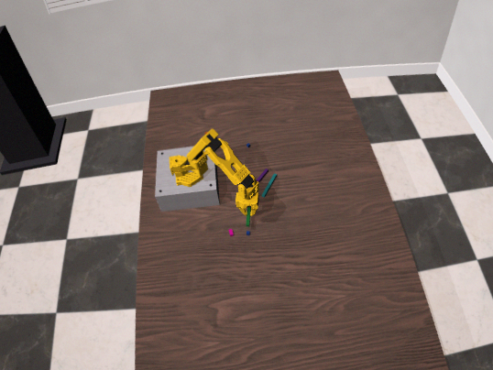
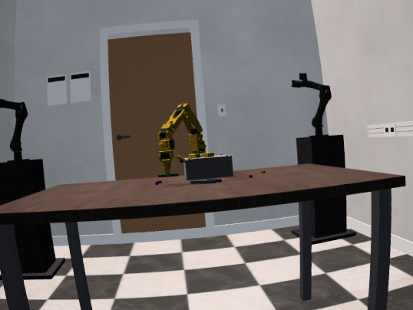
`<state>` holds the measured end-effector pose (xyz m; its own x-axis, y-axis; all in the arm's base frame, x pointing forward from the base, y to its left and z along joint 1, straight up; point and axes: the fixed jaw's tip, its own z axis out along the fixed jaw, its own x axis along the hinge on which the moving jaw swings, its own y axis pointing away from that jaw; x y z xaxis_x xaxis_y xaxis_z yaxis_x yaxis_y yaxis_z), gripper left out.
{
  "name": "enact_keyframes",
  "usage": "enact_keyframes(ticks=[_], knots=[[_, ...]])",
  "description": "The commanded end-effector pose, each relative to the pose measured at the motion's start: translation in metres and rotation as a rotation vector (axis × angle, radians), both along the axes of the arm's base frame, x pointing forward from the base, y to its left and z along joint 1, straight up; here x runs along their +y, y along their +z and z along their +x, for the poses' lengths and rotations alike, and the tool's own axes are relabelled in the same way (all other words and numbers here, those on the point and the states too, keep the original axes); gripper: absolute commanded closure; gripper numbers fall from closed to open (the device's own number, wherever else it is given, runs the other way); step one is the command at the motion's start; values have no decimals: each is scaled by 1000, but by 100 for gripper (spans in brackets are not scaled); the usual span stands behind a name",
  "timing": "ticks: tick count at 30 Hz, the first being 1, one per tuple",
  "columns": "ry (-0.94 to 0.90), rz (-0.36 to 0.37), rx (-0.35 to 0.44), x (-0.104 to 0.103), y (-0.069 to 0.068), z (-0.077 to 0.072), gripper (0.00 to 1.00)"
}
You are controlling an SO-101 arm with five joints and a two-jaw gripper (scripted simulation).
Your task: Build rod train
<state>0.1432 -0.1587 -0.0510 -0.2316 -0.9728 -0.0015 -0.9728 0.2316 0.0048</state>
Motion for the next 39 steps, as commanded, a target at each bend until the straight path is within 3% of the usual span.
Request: enact_keyframes(ticks=[1, 25, 39], knots=[[-2, 19, 15, 1, -3, -4, 100], [-2, 19, 15, 1, -22, -4, 100], [-2, 2, 0, -1, -23, -1, 100]])
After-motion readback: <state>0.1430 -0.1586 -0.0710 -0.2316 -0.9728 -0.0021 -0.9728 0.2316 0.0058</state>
